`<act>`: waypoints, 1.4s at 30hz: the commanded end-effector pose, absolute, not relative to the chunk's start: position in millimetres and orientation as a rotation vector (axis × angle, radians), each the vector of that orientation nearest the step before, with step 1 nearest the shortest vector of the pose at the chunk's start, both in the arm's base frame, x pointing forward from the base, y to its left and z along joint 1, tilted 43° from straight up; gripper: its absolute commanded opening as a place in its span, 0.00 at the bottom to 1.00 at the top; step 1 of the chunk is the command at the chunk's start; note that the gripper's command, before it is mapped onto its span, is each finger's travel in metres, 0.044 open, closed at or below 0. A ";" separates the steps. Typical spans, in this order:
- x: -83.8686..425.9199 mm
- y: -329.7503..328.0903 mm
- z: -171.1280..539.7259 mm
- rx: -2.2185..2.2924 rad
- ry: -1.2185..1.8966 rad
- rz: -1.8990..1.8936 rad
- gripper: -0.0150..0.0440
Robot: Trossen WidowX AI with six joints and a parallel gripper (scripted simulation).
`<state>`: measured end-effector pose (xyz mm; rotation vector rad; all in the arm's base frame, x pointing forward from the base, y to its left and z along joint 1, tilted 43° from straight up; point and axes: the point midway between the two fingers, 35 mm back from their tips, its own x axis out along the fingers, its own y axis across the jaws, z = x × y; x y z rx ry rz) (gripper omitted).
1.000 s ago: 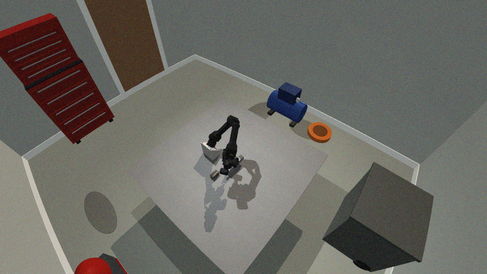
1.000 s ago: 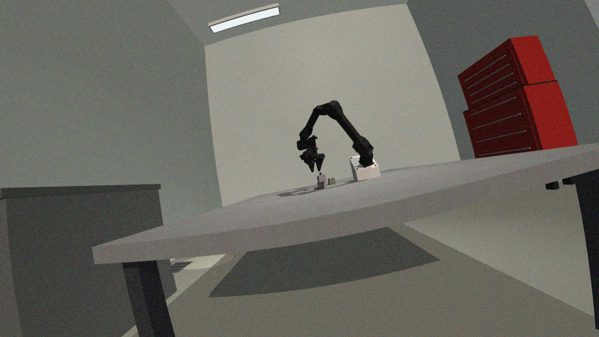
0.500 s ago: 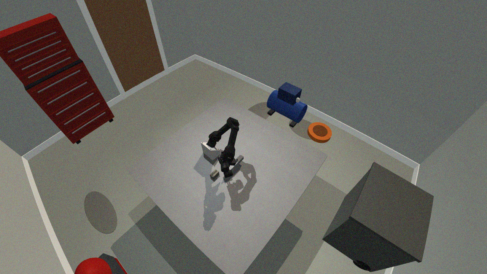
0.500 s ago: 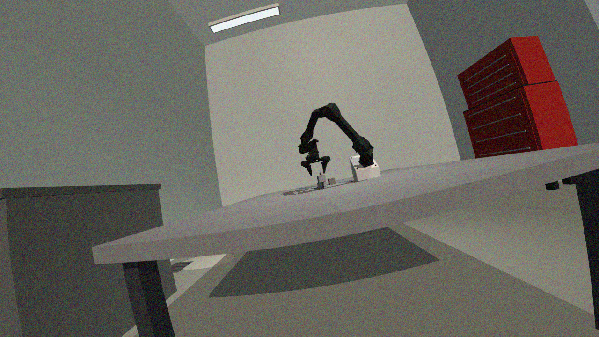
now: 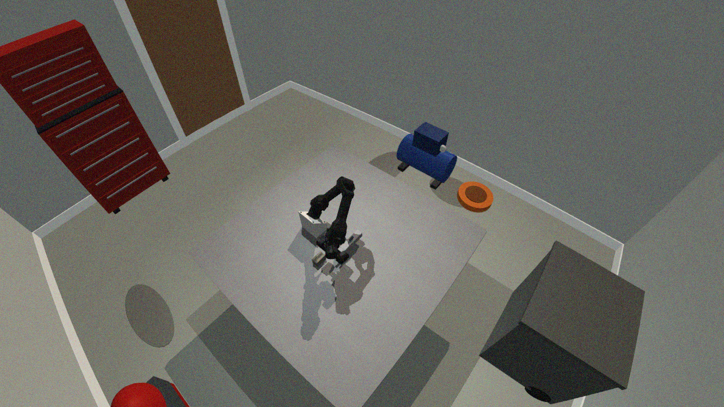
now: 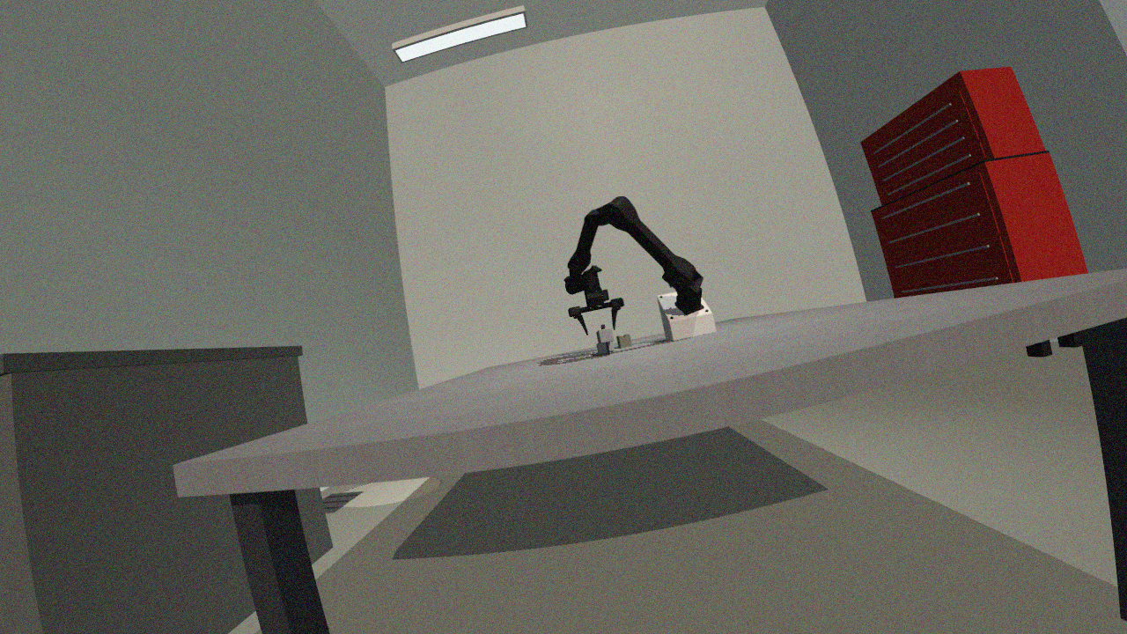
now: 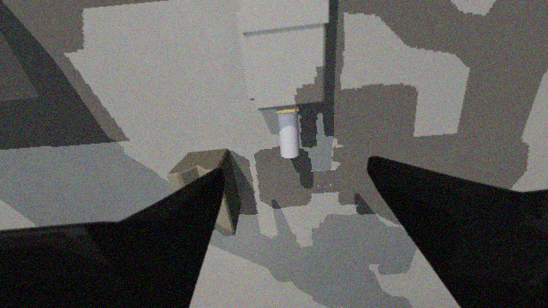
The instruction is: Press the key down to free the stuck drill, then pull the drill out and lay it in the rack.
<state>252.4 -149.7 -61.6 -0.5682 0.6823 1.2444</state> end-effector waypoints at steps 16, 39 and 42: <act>253.8 -143.0 -68.5 -0.596 0.667 1.258 1.00; 260.9 -111.2 -88.2 -0.594 0.665 1.258 1.00; 261.4 -107.2 -90.4 -0.594 0.664 1.258 1.00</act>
